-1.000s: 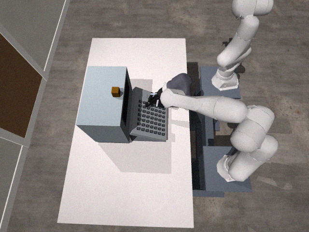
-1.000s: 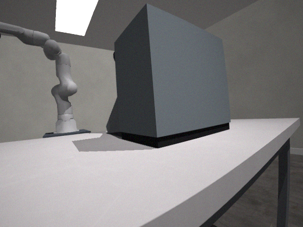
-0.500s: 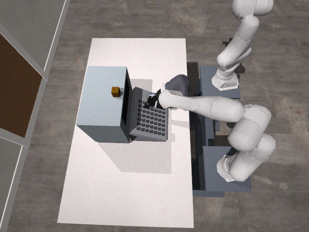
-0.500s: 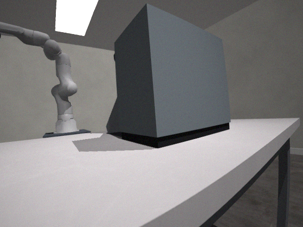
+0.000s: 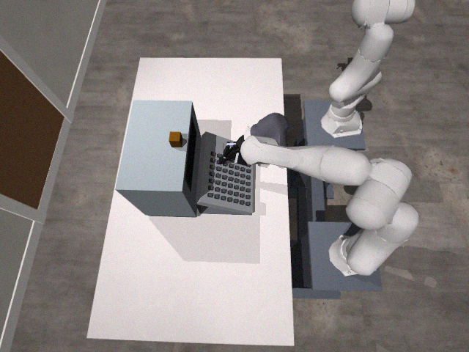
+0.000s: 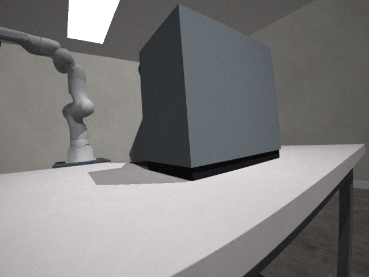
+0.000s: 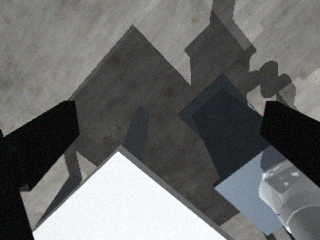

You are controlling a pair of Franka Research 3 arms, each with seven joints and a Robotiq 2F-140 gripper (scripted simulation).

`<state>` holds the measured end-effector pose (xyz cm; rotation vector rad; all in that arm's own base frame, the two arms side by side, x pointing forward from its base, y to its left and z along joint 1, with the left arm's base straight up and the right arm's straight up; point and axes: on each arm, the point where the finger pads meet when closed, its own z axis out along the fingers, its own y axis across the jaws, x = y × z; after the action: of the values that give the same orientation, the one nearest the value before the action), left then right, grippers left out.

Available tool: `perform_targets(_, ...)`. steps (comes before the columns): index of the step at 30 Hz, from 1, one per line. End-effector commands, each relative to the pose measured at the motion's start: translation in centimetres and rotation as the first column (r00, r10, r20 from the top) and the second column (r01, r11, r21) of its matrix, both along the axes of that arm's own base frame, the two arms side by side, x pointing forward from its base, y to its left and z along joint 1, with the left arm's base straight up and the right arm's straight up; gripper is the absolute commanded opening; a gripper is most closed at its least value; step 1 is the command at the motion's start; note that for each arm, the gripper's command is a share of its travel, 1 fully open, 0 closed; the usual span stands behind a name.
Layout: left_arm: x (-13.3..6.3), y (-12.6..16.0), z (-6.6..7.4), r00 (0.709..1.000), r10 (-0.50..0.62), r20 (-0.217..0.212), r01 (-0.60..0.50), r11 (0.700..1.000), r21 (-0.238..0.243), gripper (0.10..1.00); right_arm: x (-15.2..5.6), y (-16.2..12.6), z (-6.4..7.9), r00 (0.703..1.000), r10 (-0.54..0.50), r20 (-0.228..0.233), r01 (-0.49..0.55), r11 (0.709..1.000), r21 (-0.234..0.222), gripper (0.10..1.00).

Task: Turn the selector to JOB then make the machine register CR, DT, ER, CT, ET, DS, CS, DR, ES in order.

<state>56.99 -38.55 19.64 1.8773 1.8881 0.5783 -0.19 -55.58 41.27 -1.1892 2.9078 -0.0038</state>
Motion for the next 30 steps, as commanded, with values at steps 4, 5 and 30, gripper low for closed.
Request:
perform_targets(4, 0.17, -0.01, 0.04, 1.000, -0.005, 0.003, 0.005, 1.000, 0.001, 0.099, -0.09, 0.13, 0.03, 1.000, 0.004, -0.001, -0.004, 1.000, 0.002, 1.000)
perform_targets(5, 0.18, -0.01, 0.04, 1.000, -0.005, 0.003, 0.005, 1.000, 0.001, 0.099, -0.09, 0.13, 0.03, 1.000, 0.004, -0.001, -0.004, 1.000, 0.002, 1.000)
perform_targets(30, 0.63, 0.00, -0.64, 1.000, -0.005, 0.003, 0.005, 1.000, 0.001, 0.099, -0.09, 0.13, 0.03, 1.000, 0.004, -0.001, -0.004, 1.000, 0.002, 1.000)
